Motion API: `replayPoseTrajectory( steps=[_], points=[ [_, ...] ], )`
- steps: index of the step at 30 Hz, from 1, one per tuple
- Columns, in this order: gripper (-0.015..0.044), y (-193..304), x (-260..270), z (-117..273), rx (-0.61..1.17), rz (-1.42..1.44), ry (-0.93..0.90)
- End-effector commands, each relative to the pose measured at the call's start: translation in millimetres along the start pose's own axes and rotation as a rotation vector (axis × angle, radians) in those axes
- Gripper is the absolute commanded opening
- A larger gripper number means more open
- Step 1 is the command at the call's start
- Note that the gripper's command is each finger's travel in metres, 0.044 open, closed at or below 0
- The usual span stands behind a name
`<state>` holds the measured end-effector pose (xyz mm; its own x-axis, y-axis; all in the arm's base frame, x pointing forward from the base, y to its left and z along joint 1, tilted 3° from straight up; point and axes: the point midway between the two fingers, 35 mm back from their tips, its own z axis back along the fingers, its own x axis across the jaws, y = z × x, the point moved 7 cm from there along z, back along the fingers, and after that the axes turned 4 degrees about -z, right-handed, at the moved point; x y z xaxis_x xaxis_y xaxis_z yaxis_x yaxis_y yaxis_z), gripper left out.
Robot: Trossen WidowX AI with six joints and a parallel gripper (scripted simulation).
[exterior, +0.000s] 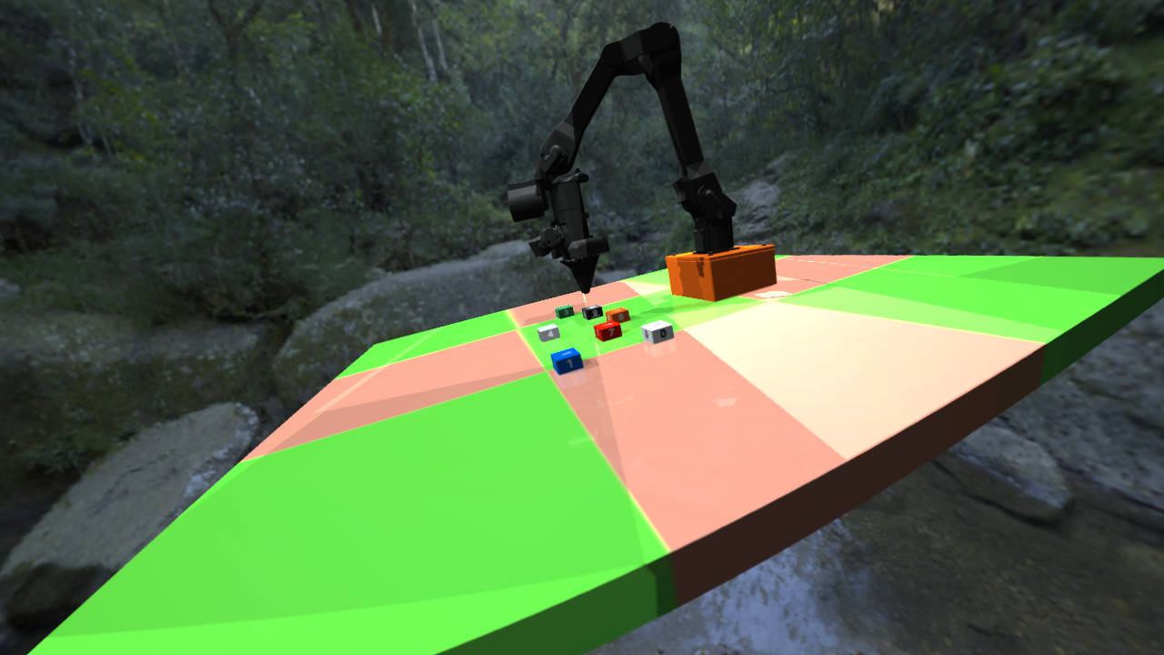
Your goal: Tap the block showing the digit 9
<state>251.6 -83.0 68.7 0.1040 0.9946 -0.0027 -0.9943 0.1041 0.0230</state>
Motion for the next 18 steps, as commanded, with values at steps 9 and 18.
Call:
replayPoseTrajectory(
  steps=[9,18],
  points=[
    [0.002,1.4,0.4,-5.0,0.005,0.005,-0.003],
    [0.002,1.2,0.4,-19.1,0.005,0.005,-0.003]
  ],
)
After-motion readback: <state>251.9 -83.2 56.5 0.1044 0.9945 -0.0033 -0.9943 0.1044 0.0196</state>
